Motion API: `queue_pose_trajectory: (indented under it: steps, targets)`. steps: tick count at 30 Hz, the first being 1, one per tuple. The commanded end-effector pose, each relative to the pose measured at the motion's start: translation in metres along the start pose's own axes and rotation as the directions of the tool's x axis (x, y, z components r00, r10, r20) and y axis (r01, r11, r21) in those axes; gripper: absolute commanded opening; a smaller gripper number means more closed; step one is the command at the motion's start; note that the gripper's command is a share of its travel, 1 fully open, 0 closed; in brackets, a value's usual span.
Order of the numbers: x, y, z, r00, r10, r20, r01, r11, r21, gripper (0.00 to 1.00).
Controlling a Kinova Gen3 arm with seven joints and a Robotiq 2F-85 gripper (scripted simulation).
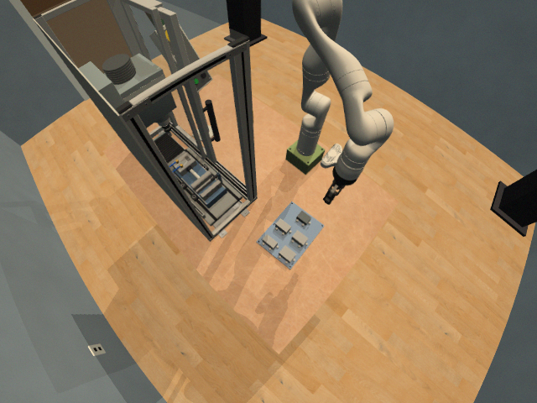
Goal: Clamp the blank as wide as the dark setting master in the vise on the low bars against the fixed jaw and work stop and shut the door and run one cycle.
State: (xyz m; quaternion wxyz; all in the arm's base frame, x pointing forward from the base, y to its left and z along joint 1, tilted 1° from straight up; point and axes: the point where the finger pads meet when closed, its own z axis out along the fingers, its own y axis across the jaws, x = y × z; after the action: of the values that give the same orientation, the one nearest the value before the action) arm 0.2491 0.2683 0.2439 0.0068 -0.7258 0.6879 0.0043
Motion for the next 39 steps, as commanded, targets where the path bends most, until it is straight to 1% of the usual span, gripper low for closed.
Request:
queue_pose_trajectory:
  steps: [1, 5, 6, 10, 22, 23, 27, 39]
  targets:
    - [0.002, 0.0, 0.004, 1.0, 0.004, -0.003, -0.004, 1.0, -0.001, 1.0]
    - [0.002, 0.0, 0.004, 1.0, 0.004, -0.003, -0.004, 1.0, -0.001, 1.0]
    - [0.003, -0.001, 0.01, 1.0, 0.002, -0.001, -0.002, 1.0, -0.001, 1.0]
    - [0.015, -0.004, 0.049, 1.0, 0.004, -0.003, -0.004, 1.0, -0.001, 1.0]
    - [0.015, -0.004, 0.049, 1.0, 0.004, -0.003, -0.004, 1.0, -0.001, 1.0]
    - [0.017, -0.005, 0.055, 1.0, 0.004, -0.001, -0.004, 1.0, 0.0, 1.0]
    - [0.028, -0.007, 0.094, 1.0, 0.004, -0.003, -0.004, 1.0, -0.001, 1.0]
    - [0.028, -0.007, 0.094, 1.0, 0.004, -0.003, -0.004, 1.0, -0.001, 1.0]
